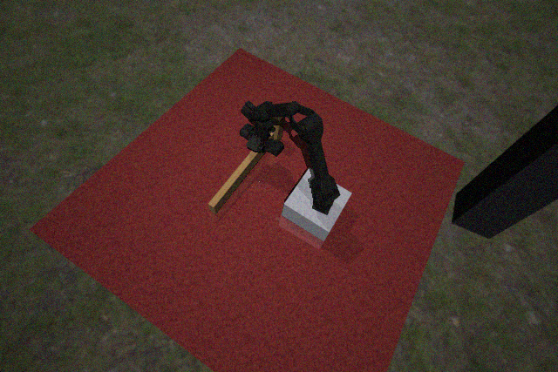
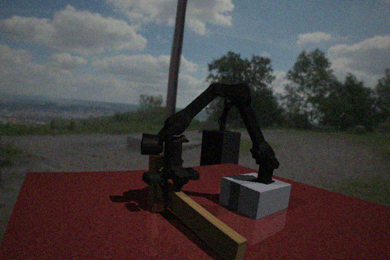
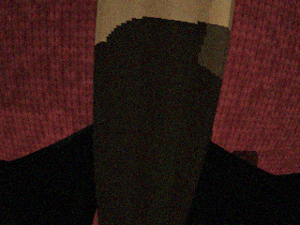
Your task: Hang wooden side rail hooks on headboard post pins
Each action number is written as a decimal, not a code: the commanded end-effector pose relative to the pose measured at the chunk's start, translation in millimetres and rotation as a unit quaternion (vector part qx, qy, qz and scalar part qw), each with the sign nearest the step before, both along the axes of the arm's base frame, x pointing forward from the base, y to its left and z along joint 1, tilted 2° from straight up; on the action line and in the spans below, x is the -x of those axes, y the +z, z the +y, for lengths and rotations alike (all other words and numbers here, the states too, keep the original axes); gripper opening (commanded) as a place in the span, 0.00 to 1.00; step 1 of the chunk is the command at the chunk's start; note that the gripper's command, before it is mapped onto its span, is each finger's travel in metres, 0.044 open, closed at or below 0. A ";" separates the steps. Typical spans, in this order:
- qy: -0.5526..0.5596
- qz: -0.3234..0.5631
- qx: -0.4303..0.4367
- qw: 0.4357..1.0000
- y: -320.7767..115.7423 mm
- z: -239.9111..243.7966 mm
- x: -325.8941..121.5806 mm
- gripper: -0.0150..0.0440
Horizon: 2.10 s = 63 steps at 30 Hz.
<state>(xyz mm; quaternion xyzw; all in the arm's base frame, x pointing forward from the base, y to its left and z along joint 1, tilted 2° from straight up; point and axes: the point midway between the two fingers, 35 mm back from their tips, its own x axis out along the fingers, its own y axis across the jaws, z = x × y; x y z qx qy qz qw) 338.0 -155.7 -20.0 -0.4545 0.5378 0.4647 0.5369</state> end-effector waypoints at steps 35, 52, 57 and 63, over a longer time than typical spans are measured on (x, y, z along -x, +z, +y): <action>0.001 -0.004 0.003 1.000 3.3 -6.1 -2.7 0.25; 0.001 -0.004 0.003 1.000 1.4 -7.8 -0.9 0.25; 0.001 -0.004 0.003 1.000 0.8 -8.3 -0.3 0.25; 0.001 -0.004 0.003 1.000 0.1 -8.8 0.5 0.25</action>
